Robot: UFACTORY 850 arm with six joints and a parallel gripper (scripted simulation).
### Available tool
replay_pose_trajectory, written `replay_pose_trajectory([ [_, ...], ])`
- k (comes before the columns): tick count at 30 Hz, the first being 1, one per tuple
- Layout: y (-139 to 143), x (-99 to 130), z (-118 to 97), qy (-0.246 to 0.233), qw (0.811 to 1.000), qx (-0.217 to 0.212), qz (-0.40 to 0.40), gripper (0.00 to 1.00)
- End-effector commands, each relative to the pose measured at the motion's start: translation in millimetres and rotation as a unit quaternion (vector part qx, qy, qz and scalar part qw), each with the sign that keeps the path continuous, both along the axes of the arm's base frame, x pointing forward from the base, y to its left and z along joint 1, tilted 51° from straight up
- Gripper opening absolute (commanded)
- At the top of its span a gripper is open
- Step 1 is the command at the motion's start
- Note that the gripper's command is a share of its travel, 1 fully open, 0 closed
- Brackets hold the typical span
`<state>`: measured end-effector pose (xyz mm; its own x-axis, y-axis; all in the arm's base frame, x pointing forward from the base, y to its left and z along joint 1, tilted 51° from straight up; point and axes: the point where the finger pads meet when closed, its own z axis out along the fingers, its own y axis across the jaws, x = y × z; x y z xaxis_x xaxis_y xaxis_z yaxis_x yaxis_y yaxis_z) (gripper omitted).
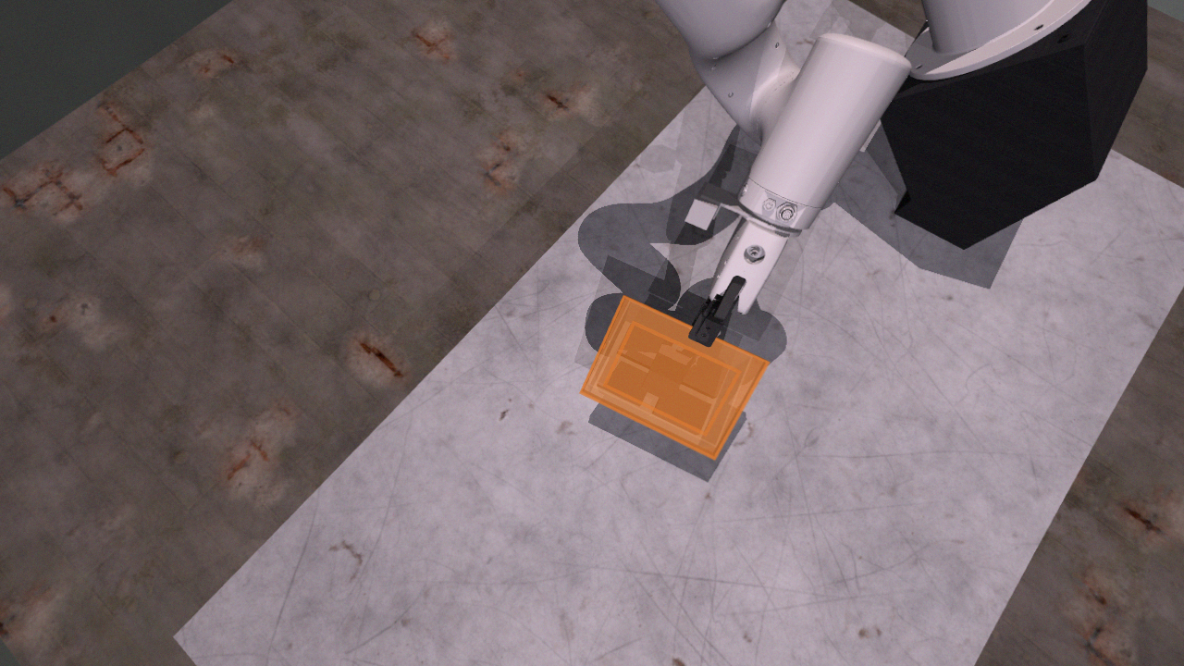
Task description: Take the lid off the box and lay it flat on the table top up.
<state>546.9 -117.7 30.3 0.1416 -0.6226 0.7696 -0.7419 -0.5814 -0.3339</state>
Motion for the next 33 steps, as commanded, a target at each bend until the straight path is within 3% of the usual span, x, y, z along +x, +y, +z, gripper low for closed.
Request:
replay_pose_trajectory([
  [1, 2, 1, 1, 0.000, 1.000, 0.000, 0.000, 0.00],
  [33, 35, 25, 24, 0.000, 1.000, 0.000, 0.000, 0.00],
])
